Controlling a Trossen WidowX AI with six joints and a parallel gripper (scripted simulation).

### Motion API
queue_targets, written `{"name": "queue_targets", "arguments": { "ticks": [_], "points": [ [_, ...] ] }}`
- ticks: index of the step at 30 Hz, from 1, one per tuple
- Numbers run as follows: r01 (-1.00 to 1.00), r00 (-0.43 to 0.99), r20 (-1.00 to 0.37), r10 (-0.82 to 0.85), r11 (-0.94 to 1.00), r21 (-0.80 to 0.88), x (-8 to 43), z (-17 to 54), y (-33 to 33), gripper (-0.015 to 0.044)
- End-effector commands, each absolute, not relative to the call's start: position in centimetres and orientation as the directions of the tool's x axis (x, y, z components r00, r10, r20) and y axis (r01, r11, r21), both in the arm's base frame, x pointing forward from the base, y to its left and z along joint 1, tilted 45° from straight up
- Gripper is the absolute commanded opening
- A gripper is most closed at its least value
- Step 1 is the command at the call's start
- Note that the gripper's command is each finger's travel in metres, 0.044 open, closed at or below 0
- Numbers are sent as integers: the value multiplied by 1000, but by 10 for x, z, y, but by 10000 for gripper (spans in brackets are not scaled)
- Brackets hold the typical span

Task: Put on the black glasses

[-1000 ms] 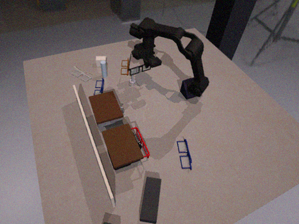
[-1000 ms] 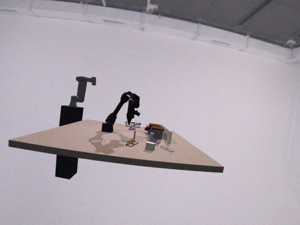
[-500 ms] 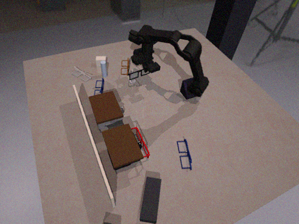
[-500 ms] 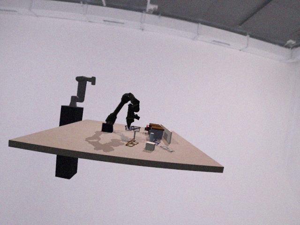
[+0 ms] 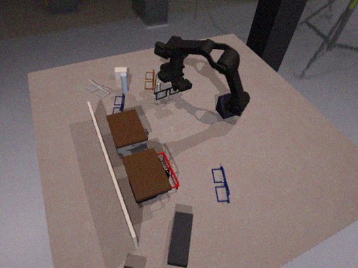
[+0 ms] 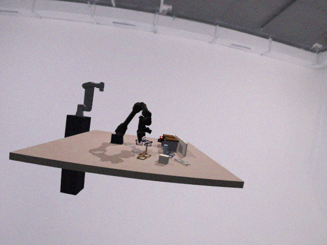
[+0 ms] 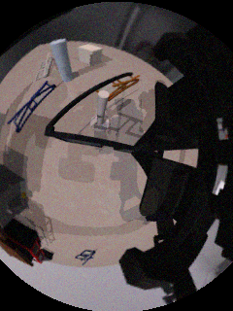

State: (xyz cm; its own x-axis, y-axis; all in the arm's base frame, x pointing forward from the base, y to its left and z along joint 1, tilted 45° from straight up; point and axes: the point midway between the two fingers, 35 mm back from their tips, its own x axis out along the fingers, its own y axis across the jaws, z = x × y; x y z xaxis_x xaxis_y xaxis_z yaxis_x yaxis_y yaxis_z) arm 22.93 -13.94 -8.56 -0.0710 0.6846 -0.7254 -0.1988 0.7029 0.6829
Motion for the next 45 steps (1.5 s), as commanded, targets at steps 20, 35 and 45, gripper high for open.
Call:
{"name": "queue_targets", "arguments": {
  "ticks": [20, 35, 45],
  "points": [
    [-191, -71, -721, 690, 700, 689, 214, -82, -134, 0],
    [-191, -72, -721, 690, 700, 689, 205, -80, -133, 0],
    [-190, -72, -721, 690, 700, 689, 199, -79, -133, 0]
  ]
}}
